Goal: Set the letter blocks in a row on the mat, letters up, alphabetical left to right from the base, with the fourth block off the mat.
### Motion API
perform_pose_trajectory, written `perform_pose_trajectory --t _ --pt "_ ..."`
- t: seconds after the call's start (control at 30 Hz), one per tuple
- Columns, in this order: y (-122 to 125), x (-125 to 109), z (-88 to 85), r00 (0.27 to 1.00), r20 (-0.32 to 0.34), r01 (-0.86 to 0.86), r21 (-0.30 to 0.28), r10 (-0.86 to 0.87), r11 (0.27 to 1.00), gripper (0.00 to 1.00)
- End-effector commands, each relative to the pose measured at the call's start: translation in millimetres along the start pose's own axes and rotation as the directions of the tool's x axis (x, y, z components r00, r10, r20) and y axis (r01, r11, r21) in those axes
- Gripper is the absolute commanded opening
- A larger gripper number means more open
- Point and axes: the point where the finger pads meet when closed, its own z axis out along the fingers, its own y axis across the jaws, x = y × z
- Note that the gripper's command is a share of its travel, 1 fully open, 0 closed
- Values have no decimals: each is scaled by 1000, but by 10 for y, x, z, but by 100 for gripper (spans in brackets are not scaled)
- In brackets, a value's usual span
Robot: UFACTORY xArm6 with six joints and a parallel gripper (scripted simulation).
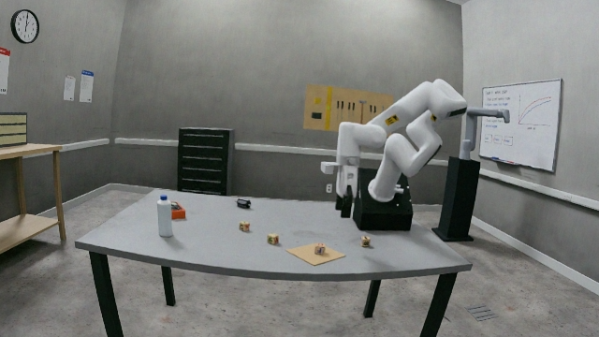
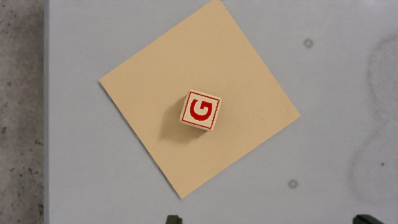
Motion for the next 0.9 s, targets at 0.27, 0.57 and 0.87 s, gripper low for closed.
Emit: perform_pose_trajectory --t 0.27,0.57,0.87 --pt "6 17 -9 1000 -5 2 -4 -2 1000 100" --pt "364 258 -86 997 -74 28 -136 -38 990 100" --pt "844 618 -282 979 -160 71 -331 -130 941 100"
